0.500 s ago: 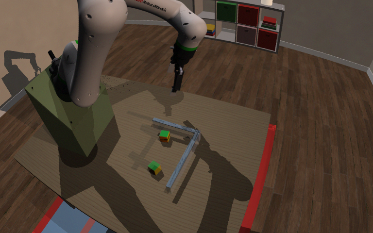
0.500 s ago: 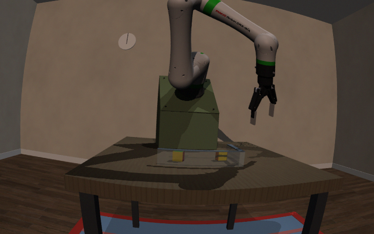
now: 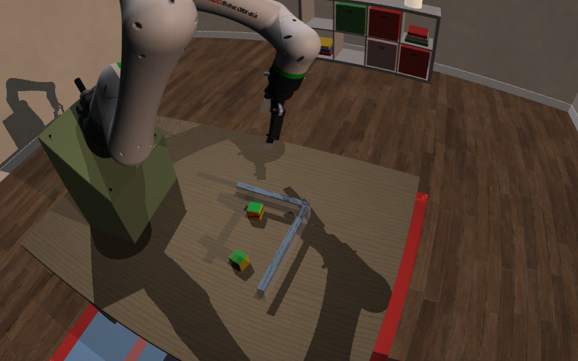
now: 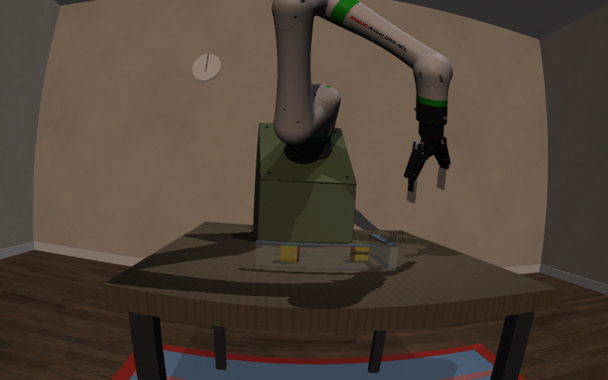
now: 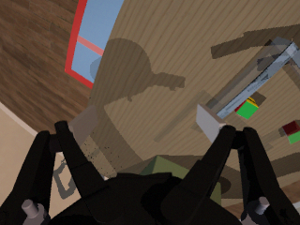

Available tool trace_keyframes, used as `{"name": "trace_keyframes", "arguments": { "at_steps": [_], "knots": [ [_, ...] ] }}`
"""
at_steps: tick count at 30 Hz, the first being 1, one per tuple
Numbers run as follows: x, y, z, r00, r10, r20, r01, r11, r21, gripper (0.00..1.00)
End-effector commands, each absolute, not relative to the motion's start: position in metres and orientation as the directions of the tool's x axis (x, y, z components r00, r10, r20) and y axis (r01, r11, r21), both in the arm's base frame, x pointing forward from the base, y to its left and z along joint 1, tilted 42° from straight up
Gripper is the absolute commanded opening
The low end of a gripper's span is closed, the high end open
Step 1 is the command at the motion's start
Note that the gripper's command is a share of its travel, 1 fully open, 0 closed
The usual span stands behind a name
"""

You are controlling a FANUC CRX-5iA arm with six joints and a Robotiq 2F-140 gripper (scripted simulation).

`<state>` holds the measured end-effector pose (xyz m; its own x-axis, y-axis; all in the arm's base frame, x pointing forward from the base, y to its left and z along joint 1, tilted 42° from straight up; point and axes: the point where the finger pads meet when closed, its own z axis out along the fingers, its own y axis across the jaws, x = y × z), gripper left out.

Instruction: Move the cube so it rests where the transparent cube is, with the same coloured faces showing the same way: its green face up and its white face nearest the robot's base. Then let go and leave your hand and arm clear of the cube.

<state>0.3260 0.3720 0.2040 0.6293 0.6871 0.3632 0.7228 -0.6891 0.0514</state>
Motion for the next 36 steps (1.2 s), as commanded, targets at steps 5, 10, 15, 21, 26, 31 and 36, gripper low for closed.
{"name": "trace_keyframes", "arguments": {
  "at_steps": [5,10,15,21,26,31,36],
  "knots": [
    [0.326,0.372,0.204,0.629,0.687,0.364,0.723,-0.689,0.051,0.41],
    [0.326,0.372,0.204,0.629,0.687,0.364,0.723,-0.689,0.051,0.41],
    [0.326,0.372,0.204,0.629,0.687,0.364,0.723,-0.689,0.051,0.41],
    [0.326,0.372,0.204,0.629,0.687,0.363,0.723,-0.689,0.051,0.41],
    [0.329,0.37,0.205,0.636,0.683,0.36,0.717,-0.695,0.052,0.41],
    [0.34,0.36,0.207,0.658,0.667,0.349,0.696,-0.716,0.053,0.41],
    [0.351,0.35,0.209,0.682,0.649,0.338,0.674,-0.736,0.054,0.41]
  ]
}}
